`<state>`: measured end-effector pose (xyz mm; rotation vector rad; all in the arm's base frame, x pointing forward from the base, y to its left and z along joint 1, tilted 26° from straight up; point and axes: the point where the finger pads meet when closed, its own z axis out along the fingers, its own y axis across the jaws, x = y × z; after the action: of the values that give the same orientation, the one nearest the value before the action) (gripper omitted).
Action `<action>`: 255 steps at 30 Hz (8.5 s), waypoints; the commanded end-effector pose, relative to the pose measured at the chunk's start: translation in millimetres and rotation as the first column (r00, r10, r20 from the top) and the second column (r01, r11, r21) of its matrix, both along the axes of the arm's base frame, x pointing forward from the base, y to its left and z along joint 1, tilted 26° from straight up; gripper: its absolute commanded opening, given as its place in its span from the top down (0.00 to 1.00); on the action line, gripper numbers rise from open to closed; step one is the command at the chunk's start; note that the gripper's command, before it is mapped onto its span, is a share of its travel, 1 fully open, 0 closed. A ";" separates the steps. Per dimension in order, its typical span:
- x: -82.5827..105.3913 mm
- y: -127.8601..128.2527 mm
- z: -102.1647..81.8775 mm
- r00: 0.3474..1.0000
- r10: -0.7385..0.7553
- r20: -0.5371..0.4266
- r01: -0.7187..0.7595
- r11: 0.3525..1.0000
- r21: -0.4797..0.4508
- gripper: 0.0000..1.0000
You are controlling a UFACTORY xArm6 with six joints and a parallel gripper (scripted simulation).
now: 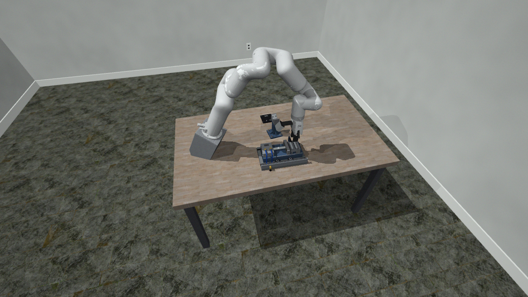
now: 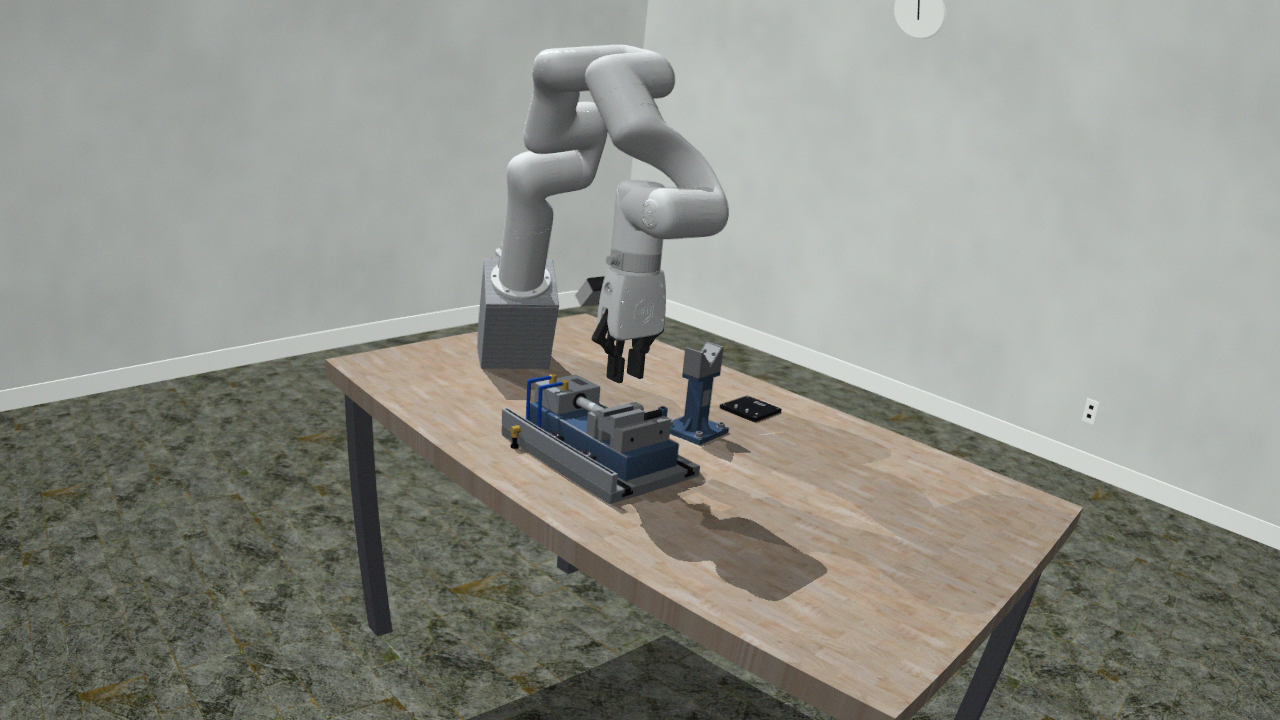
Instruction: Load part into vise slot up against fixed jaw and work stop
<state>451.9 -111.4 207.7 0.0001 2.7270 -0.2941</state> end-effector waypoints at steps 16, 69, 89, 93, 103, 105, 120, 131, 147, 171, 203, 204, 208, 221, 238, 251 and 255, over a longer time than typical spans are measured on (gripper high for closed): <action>0.6 0.1 1.6 1.000 0.000 0.003 0.000 1.000 0.000 1.00; -3.0 -44.3 10.2 1.000 0.000 0.003 0.000 1.000 -0.001 1.00; -0.4 -45.8 4.3 1.000 0.000 0.003 0.000 1.000 0.000 1.00; 1.5 -46.8 0.0 1.000 0.000 0.003 0.000 1.000 0.000 1.00; 6.3 -49.3 -10.8 1.000 0.000 0.003 0.000 1.000 0.000 1.00; 7.6 -50.0 -13.7 1.000 0.000 0.003 0.000 1.000 0.000 1.00; 14.7 -53.9 -30.0 1.000 0.000 0.003 0.000 1.000 0.000 1.00; 17.1 -55.2 -35.5 1.000 0.000 0.003 0.000 1.000 0.000 1.00; 17.5 -55.4 -36.3 1.000 0.000 0.003 0.000 1.000 0.000 1.00; 18.6 -55.7 -35.8 1.000 0.000 0.003 0.000 1.000 0.000 1.00; 19.7 -56.3 -38.4 1.000 0.000 0.003 0.000 1.000 0.000 1.00; 19.8 -56.4 -38.6 1.000 0.000 0.003 0.000 1.000 0.000 1.00; 20.3 -56.6 -39.7 1.000 0.000 0.003 0.000 1.000 0.000 1.00; 21.6 -57.3 -42.6 1.000 0.000 0.003 0.000 1.000 0.000 1.00; 22.4 -57.7 -44.7 1.000 0.000 0.003 0.000 1.000 0.000 1.00; 22.5 -57.8 -44.7 1.000 0.000 0.003 0.000 1.000 0.000 1.00; 22.5 -57.8 -44.7 1.000 0.000 0.003 0.000 1.000 0.000 1.00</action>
<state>473.7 -169.0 161.3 0.0005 2.7267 -0.2935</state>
